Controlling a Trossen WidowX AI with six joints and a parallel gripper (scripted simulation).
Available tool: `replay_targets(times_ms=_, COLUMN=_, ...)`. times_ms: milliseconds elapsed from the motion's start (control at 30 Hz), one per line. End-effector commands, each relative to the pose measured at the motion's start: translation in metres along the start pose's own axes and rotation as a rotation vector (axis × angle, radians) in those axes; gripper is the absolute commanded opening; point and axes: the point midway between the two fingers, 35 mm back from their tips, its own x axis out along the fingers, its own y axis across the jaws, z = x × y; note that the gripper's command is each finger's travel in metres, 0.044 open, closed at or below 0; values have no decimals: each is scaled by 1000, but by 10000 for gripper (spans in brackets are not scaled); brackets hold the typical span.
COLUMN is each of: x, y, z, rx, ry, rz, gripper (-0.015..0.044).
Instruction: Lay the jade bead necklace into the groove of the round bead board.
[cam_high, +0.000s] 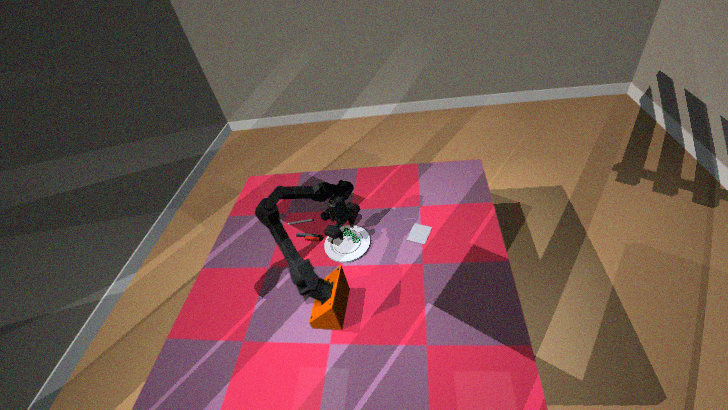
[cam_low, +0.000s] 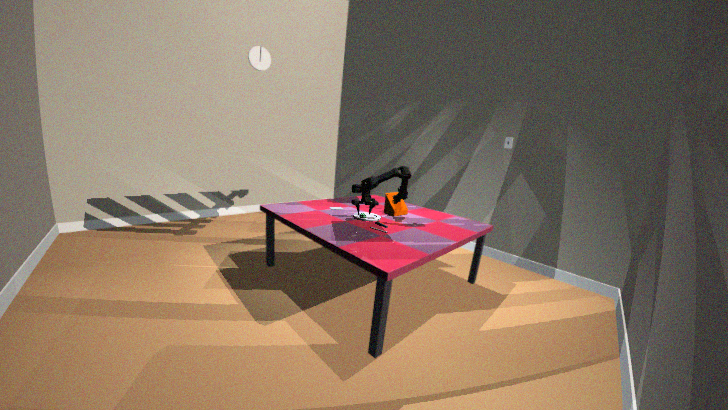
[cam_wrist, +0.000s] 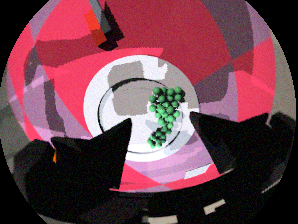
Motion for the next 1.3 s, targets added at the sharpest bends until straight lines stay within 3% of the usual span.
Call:
replay_targets(times_ms=0, x=6, y=1, z=-1, rx=7, ry=-3, rz=5, gripper=380)
replay_targets(times_ms=267, x=15, y=3, z=-1, rx=8, ry=-4, rz=7, gripper=380)
replay_targets(times_ms=567, x=13, y=2, z=0, rx=2, ry=0, rz=5, gripper=144)
replay_targets(times_ms=1267, x=13, y=2, z=0, rx=2, ry=0, rz=5, gripper=4)
